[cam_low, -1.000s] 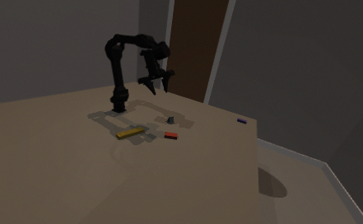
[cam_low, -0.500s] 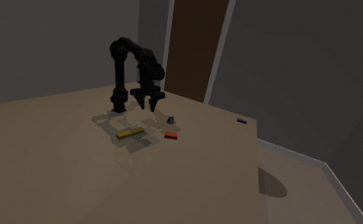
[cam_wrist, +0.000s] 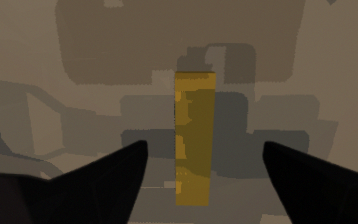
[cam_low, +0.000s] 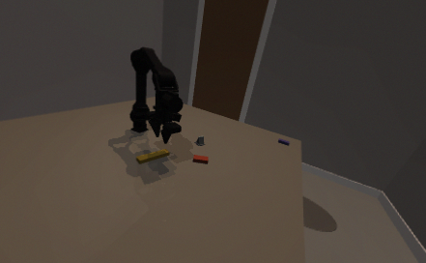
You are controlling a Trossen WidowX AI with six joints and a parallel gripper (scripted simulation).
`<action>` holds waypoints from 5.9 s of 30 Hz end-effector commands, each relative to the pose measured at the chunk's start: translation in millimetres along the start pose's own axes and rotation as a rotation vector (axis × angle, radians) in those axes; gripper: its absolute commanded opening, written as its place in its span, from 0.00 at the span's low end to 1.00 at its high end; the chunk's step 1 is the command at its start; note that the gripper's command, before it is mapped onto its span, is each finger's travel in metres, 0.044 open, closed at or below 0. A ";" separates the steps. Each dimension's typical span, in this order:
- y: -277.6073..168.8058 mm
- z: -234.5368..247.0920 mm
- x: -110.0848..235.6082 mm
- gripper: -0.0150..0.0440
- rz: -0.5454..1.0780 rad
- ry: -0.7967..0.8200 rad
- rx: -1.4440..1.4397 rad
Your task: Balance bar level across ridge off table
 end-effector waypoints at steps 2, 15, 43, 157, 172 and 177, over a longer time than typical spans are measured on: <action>-1.8 1.9 -17.7 0.79 0.000 0.015 -0.012; -1.5 3.2 -48.5 0.79 0.000 0.015 -0.012; -1.5 3.8 -72.7 0.79 0.000 0.015 -0.012; 178.9 -48.4 25.6 0.25 -0.021 0.001 1.027; 232.3 -30.6 26.2 0.25 -0.027 -0.004 1.326; 242.8 -21.9 26.3 0.25 -0.028 -0.005 1.407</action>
Point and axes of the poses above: the point midway between the two fingers, 35 mm back from their tips, its own x axis back along the fingers, its own z axis across the jaws, y = z × x, the point moved 4 cm from there along x, back along the fingers, and after that the axes turned 12 degrees about x, right-handed, at the moved point
